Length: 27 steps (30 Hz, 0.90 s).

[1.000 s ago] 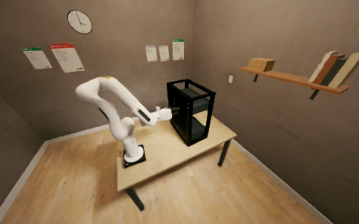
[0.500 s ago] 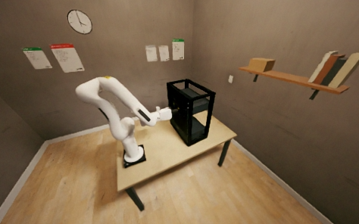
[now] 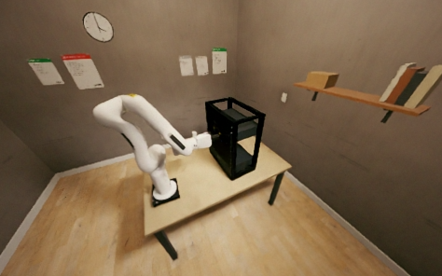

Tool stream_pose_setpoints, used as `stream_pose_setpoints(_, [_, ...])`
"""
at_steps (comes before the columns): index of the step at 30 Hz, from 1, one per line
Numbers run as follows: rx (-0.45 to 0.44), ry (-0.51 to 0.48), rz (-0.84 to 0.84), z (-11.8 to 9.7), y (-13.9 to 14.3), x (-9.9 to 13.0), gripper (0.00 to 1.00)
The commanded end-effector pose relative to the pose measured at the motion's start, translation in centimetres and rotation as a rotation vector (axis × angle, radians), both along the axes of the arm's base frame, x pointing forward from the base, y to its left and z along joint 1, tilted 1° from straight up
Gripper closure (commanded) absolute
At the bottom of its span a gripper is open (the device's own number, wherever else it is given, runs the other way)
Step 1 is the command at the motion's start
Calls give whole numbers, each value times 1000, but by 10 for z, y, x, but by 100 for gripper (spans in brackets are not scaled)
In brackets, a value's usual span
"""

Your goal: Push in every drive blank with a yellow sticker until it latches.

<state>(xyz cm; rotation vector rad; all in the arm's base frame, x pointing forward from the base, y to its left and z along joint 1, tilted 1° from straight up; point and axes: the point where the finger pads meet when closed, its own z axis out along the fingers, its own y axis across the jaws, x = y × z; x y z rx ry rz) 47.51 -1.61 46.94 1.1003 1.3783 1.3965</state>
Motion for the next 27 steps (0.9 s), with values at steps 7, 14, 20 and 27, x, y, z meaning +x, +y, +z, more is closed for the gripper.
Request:
stream_pose_setpoints(7, [0,-2,0,0,18,-8,100])
stream_pose_setpoints(14, [0,-2,0,-2,43,-20,100])
stream_pose_setpoints(20, [0,-2,0,-4,75,-35,100])
stream_pose_setpoints(27, [0,-2,0,-5,105,-49,100])
